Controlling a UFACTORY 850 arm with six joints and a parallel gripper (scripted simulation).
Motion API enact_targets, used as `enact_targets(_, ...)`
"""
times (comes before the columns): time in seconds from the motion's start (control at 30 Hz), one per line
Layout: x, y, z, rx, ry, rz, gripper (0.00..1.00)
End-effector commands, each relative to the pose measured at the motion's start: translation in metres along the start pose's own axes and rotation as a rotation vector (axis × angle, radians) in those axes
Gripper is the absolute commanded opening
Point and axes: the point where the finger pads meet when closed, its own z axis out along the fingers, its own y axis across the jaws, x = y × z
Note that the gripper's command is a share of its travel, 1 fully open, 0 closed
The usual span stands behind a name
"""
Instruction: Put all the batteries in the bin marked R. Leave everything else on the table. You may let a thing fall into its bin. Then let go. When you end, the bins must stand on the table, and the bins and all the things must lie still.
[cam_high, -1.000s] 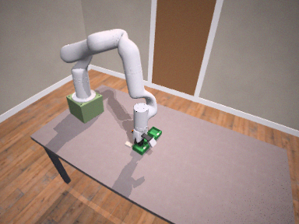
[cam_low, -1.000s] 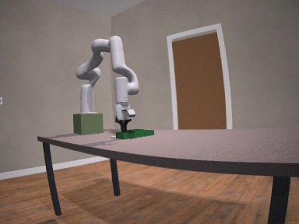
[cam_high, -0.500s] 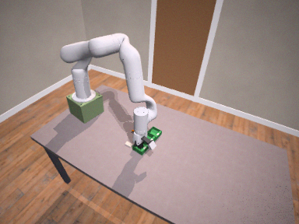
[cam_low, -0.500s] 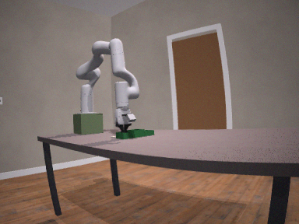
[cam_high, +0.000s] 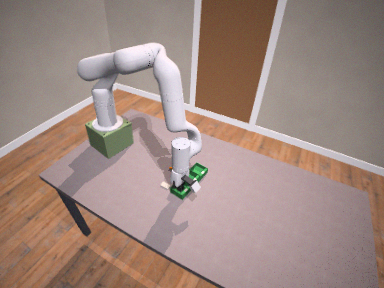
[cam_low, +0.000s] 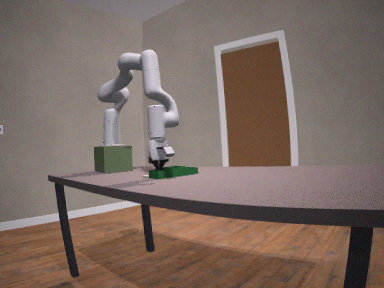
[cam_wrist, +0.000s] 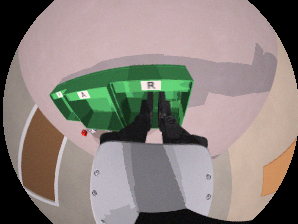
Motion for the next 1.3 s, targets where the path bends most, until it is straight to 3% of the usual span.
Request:
enact_targets(0.0,0.001,0.000,-0.001,0.000,0.002,0.000,0.07)
enact_targets(0.77,0.001,0.000,-0.001,0.000,0.002,0.000,0.07)
enact_targets(1.27,0.001,0.000,-0.018,0.000,0.002,0.000,0.07)
